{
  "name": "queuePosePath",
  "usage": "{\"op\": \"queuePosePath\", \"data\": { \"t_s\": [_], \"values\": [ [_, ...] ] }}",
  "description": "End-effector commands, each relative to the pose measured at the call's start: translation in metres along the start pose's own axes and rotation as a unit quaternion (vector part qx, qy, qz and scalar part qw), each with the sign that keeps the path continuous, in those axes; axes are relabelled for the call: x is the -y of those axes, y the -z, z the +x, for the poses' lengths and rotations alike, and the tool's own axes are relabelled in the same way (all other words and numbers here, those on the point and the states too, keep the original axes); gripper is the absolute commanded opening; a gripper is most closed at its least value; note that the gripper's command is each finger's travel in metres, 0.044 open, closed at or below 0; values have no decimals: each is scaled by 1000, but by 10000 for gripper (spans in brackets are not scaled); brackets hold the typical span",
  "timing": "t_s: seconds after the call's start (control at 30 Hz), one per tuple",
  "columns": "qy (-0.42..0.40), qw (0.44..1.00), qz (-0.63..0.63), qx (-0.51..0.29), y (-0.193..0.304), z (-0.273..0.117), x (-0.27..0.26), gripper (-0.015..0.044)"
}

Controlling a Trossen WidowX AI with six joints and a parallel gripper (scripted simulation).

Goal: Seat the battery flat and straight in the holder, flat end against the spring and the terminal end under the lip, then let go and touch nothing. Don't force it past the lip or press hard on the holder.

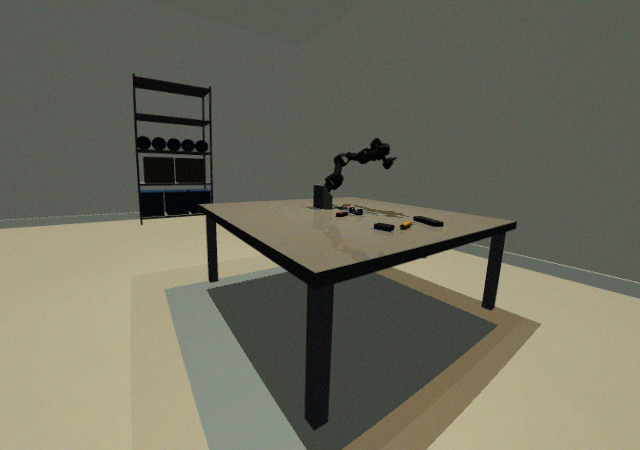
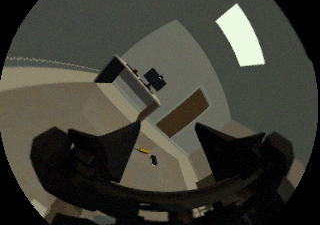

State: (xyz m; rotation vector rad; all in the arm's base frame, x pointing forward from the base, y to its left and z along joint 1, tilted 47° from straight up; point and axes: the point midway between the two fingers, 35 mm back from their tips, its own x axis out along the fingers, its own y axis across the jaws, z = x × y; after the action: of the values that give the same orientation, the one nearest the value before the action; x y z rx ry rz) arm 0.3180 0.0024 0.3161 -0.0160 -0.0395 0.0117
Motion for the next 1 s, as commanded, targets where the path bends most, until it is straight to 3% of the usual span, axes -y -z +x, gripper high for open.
{"op": "queuePosePath", "data": {
  "t_s": [0.0, 0.2, 0.5, 0.73, 0.97],
  "values": [
    [-1, 1000, -6, -6, 2, 2, 0, 374],
    [-63, 968, -170, -173, 83, 41, 5, 224],
    [-280, 825, -337, -358, 220, 54, 17, 224],
    [-486, 704, -353, -378, 309, 28, 22, 224],
    [-655, 631, -296, -293, 373, -12, 19, 224]
  ]
}}
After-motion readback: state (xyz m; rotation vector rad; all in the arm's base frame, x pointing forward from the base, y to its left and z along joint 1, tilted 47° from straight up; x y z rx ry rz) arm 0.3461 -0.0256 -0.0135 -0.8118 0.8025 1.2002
